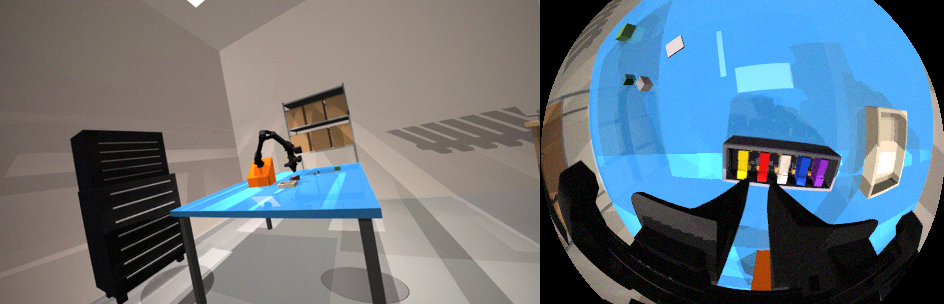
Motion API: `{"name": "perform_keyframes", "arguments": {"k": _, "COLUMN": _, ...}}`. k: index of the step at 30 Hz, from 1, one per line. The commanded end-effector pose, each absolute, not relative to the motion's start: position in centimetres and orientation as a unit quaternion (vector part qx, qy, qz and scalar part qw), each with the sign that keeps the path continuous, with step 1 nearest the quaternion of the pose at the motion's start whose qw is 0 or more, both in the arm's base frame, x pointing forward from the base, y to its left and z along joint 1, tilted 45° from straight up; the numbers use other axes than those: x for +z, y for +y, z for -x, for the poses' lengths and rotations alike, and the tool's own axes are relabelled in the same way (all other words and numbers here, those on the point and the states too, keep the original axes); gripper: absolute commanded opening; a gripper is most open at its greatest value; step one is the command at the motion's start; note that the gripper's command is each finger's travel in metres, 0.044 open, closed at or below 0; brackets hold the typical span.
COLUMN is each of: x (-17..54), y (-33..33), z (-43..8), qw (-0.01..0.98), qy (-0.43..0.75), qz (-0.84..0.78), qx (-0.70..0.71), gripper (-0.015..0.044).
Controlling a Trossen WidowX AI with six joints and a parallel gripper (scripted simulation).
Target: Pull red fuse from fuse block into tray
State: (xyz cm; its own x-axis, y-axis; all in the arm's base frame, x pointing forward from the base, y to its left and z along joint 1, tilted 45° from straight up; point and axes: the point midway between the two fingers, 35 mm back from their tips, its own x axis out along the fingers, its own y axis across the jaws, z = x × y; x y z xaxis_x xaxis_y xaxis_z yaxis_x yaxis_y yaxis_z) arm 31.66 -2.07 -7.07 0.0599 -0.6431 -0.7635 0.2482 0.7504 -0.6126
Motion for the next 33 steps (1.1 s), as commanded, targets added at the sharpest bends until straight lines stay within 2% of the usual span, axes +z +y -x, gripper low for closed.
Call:
{"name": "perform_keyframes", "arguments": {"k": 1, "x": -7.1, "y": -1.9, "z": -31.5, "qw": 0.692, "qy": 0.613, "qz": 0.217, "qx": -0.313, "gripper": 0.0074}}
{"name": "perform_keyframes", "arguments": {"k": 33, "x": -8.8, "y": -3.6, "z": -31.7, "qw": 0.692, "qy": 0.613, "qz": 0.217, "qx": -0.313, "gripper": 0.0074}}
